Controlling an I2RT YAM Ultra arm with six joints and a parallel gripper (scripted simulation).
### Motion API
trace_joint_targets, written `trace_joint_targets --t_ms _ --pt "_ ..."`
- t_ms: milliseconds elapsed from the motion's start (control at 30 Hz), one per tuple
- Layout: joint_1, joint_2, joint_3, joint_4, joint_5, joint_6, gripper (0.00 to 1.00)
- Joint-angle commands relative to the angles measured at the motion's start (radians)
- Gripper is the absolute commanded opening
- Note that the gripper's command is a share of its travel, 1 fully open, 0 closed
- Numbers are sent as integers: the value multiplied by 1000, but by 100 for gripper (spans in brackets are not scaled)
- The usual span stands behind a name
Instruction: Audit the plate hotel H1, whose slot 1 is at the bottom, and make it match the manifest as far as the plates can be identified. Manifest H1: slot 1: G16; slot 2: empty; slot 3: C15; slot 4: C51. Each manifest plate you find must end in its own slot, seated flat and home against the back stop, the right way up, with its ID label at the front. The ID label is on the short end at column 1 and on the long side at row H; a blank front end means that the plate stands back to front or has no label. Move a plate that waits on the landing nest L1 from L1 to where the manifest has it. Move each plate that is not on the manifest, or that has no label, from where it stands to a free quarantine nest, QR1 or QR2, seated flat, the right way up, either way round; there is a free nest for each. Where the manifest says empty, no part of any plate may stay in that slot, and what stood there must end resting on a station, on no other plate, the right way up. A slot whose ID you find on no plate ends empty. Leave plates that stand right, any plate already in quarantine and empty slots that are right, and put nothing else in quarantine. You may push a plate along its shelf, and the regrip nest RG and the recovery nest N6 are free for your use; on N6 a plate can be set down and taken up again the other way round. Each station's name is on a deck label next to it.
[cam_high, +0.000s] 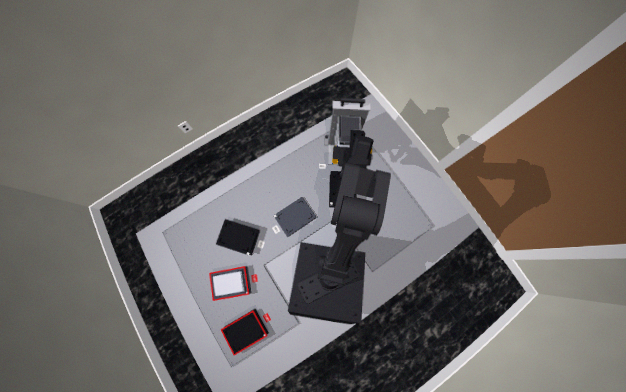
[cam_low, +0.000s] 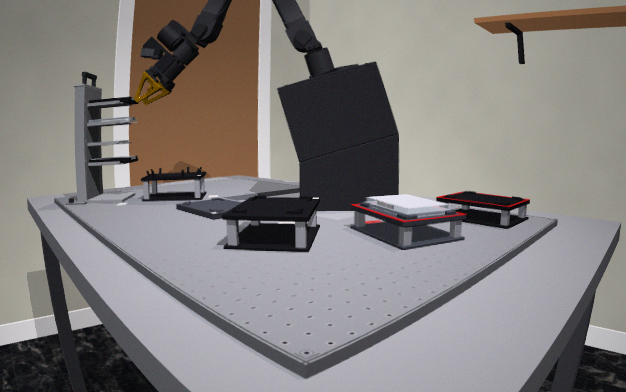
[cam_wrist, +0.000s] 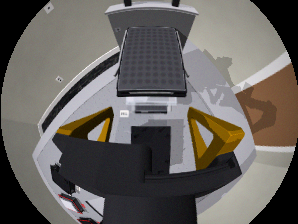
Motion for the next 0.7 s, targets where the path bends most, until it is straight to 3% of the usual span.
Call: trace_joint_targets --t_ms 0,667 --pt "1 1 28 -7 3 2 100" --pt "16 62 135 -51 16 9 100"
